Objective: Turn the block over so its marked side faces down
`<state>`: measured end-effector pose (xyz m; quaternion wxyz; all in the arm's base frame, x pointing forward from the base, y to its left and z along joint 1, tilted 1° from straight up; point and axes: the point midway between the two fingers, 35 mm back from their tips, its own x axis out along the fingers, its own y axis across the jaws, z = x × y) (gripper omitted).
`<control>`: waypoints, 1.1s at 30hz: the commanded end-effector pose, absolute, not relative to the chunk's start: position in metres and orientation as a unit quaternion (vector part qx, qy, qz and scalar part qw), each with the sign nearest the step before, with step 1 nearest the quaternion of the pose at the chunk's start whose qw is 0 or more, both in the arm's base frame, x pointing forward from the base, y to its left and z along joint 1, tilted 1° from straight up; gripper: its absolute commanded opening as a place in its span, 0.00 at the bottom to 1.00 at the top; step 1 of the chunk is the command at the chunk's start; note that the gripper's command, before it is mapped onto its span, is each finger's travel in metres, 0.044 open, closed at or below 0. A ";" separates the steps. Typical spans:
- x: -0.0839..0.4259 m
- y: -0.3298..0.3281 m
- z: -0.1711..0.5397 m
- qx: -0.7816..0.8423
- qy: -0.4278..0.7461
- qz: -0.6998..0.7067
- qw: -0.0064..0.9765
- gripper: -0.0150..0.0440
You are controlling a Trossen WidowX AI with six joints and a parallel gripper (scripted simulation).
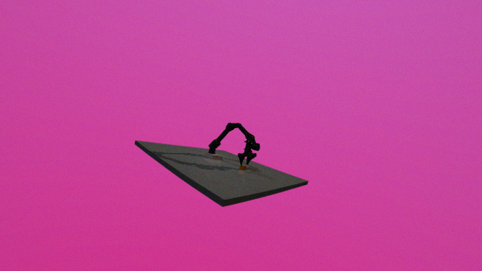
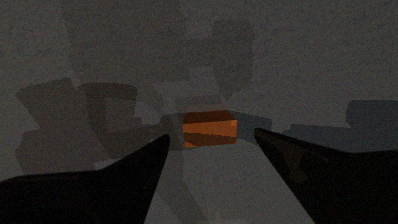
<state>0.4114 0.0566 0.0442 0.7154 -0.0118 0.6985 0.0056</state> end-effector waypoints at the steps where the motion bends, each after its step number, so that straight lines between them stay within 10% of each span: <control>1: 0.409 0.057 0.035 -0.012 0.702 0.008 0.712 1.00; 13: 0.409 0.057 0.018 -0.012 0.702 0.008 0.712 1.00; 18: 0.409 0.057 0.018 -0.012 0.702 0.008 0.712 0.78; 33: 0.409 0.057 0.018 -0.012 0.702 0.008 0.712 0.61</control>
